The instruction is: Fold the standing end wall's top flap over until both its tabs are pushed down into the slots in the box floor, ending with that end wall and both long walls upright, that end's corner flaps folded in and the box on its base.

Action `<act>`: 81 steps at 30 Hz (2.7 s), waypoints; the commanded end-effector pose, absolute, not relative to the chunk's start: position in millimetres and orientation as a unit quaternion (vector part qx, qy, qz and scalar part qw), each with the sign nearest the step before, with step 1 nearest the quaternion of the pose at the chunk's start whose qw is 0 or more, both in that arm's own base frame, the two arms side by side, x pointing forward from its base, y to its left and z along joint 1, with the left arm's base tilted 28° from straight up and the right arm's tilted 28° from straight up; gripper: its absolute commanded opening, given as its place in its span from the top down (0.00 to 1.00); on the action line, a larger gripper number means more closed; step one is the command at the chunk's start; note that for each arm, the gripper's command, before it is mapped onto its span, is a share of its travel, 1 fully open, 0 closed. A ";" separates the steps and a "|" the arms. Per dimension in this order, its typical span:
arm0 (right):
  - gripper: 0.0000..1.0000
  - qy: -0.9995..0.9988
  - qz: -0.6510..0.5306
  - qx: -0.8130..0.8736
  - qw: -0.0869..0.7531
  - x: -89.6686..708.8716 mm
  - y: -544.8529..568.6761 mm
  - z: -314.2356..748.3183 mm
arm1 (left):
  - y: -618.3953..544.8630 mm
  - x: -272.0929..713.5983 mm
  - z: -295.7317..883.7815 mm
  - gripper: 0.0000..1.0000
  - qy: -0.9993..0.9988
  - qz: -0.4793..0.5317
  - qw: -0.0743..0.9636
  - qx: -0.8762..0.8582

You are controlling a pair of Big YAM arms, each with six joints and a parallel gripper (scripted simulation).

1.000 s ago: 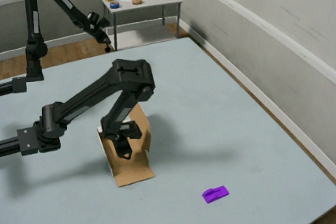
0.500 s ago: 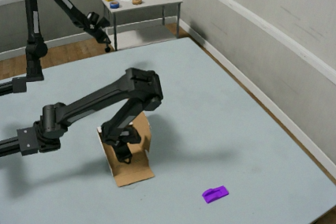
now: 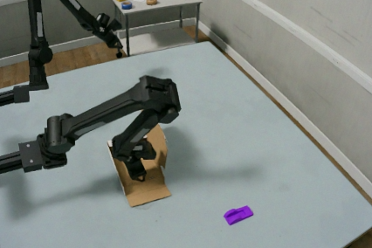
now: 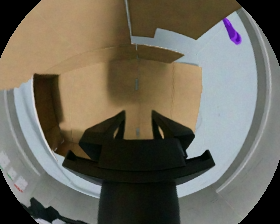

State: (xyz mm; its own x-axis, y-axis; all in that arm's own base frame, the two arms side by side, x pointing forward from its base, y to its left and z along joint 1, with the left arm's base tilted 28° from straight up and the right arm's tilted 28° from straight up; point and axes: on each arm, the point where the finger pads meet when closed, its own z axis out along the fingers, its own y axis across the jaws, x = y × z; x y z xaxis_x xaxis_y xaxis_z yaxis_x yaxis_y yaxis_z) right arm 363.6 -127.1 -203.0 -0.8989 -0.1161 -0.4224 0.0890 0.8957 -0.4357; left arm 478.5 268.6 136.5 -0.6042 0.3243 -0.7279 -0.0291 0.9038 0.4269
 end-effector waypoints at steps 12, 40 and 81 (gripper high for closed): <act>0.57 0.947 -0.230 -0.010 0.226 363.4 -131.3 -209.7 | 268.1 482.2 144.4 1.00 0.868 0.206 0.443 0.088; 0.57 0.947 -0.230 -0.010 0.226 364.4 -135.1 -217.4 | 268.1 482.2 144.4 1.00 0.868 0.206 0.443 0.088; 0.57 0.949 -0.229 -0.007 0.216 351.7 -144.1 -238.6 | 268.1 482.2 144.4 1.00 0.868 0.206 0.443 0.088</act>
